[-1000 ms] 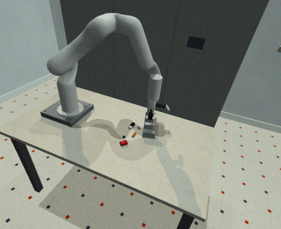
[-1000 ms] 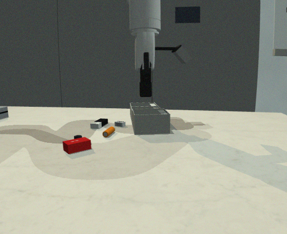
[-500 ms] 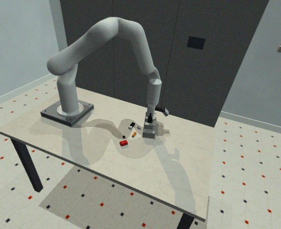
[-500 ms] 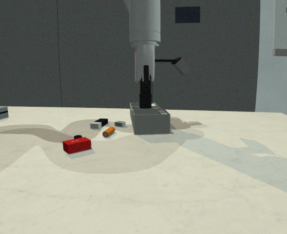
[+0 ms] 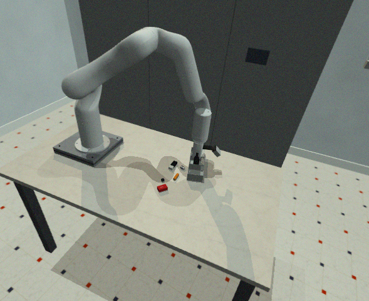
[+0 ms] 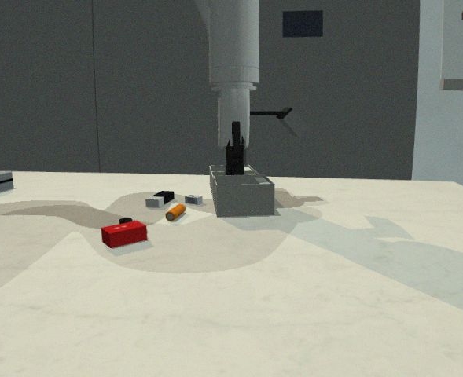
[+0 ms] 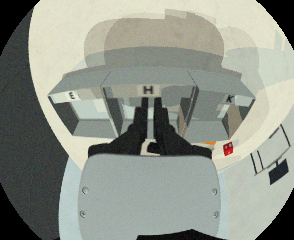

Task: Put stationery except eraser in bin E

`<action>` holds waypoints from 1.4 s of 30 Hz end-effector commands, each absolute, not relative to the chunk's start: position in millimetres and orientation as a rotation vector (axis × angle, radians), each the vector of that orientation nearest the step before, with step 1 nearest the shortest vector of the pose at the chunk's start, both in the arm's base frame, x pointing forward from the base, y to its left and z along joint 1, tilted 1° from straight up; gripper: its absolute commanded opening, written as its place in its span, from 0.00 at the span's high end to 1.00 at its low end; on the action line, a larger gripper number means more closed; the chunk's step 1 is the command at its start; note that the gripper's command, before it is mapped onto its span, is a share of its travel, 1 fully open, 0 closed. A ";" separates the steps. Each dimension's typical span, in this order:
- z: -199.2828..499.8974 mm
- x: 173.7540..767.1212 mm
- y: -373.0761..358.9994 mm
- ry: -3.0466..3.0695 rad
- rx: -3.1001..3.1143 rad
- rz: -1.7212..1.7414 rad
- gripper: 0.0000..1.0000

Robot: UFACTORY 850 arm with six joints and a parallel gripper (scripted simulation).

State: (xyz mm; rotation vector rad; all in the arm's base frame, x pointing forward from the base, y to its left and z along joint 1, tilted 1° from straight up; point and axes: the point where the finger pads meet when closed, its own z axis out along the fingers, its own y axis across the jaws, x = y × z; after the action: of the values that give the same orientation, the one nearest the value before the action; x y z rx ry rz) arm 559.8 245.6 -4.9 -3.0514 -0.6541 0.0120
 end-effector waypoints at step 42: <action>1.0 560.8 245.9 -0.654 -3.051 0.009 0.93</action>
State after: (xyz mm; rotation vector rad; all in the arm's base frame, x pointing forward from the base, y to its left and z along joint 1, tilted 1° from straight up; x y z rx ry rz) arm 559.6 245.5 -3.9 -3.0515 -0.6541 0.0132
